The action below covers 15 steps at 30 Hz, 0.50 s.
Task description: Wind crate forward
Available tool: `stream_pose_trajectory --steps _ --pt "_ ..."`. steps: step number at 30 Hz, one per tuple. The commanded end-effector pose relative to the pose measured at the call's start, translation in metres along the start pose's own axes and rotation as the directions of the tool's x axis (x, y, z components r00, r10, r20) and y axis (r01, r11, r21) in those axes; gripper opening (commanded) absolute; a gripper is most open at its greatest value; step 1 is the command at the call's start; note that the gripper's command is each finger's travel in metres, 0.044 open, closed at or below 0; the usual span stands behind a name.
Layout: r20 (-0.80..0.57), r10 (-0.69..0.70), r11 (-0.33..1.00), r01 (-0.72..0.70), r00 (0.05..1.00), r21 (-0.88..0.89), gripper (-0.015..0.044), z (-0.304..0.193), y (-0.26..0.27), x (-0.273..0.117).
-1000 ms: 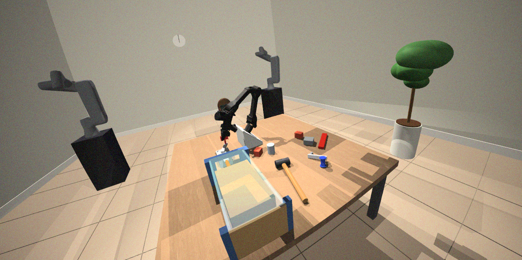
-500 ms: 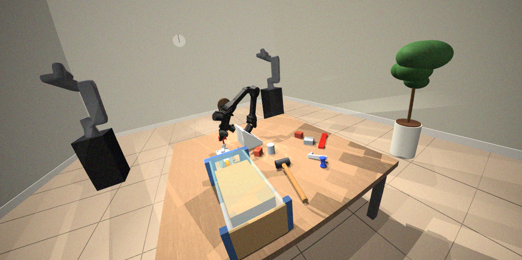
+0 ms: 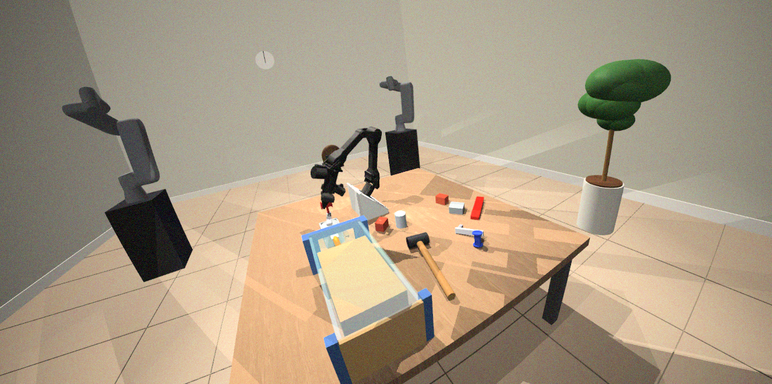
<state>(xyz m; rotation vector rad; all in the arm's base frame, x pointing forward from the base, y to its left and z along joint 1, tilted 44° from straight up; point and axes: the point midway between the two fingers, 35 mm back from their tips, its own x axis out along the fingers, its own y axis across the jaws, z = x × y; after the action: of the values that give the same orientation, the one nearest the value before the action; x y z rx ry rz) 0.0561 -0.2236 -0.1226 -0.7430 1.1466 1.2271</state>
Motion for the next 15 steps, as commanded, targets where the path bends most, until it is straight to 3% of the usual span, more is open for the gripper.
stream_pose_trajectory --steps 1,15 --pt "-0.010 0.000 1.000 0.000 1.000 -0.001 0.0000 -0.008 -0.002 0.007" --pt "-0.011 0.000 1.000 0.000 1.000 -0.001 0.0000 -0.022 -0.005 0.012"
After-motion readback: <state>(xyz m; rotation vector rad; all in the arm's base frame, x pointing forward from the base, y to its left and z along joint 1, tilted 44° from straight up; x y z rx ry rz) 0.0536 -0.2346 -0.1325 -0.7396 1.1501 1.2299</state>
